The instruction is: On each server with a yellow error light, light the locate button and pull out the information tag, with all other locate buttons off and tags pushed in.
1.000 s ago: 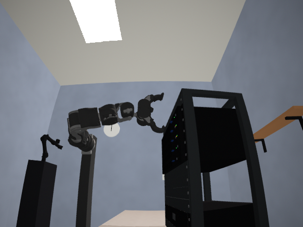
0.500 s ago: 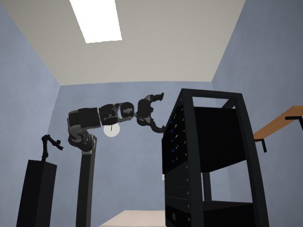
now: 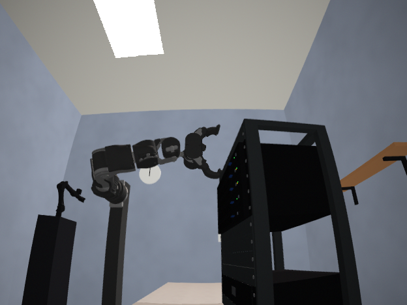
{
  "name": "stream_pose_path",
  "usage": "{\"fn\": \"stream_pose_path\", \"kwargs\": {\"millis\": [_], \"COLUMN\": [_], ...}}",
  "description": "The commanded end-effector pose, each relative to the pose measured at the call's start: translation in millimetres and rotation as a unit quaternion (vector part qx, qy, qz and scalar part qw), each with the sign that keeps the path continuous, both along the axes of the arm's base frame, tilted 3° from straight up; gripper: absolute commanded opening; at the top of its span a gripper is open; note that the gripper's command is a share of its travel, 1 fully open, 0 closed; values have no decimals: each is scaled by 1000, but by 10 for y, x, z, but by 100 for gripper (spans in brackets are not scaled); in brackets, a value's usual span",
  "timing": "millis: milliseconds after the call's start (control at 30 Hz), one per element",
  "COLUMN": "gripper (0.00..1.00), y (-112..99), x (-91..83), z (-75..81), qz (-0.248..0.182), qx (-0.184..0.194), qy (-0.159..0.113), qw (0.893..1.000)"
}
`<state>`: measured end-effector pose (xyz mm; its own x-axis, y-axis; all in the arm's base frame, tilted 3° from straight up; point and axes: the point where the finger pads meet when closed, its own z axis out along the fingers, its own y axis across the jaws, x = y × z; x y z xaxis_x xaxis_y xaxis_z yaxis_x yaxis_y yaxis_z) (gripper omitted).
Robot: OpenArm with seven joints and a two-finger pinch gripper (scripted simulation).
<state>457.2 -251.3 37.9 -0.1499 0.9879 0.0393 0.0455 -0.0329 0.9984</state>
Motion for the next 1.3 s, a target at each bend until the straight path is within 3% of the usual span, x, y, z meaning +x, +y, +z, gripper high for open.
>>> {"fn": "stream_pose_path", "kwargs": {"millis": [0,200,233,1267], "gripper": [100,100,0,0], "y": [8,8,8,8], "x": [0,0,0,0], "z": [2,2,2,2], "qz": [2,2,2,2], "qx": [0,0,0,0], "qy": [1,1,1,1], "qw": [1000,1000,1000,1000]}}
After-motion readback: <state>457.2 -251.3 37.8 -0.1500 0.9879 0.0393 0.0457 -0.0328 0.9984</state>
